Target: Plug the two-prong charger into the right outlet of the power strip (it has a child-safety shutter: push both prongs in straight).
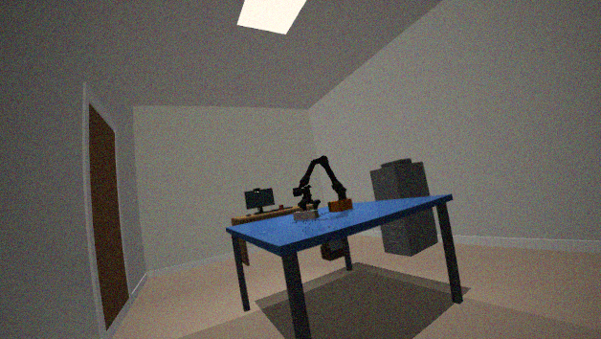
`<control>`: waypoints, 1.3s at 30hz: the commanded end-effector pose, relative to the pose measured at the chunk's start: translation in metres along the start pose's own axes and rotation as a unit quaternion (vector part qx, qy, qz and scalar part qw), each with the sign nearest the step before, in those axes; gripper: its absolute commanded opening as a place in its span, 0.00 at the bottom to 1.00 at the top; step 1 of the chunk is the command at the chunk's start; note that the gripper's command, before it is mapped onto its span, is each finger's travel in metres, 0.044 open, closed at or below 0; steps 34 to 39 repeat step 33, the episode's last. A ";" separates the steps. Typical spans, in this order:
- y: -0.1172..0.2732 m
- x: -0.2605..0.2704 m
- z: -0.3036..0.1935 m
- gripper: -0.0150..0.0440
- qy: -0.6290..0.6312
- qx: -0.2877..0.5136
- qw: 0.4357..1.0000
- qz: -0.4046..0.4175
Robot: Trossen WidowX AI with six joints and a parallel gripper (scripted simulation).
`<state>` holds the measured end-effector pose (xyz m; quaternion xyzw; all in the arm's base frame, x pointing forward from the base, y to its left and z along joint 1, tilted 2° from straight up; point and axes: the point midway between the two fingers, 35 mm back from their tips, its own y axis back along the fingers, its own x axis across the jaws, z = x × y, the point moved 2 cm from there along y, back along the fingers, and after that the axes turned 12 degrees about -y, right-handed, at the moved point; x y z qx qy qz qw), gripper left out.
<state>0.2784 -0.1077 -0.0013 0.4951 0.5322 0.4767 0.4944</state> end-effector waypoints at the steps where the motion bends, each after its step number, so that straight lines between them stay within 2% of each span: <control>1: 0.005 0.000 0.001 1.00 -0.003 -0.021 1.000 0.007; 8: 0.060 0.000 0.003 1.00 -0.005 -0.243 0.968 0.059; 10: 0.072 0.001 0.002 1.00 0.001 -0.284 0.957 0.063; 39: 0.073 0.001 0.002 1.00 0.001 -0.289 0.955 0.064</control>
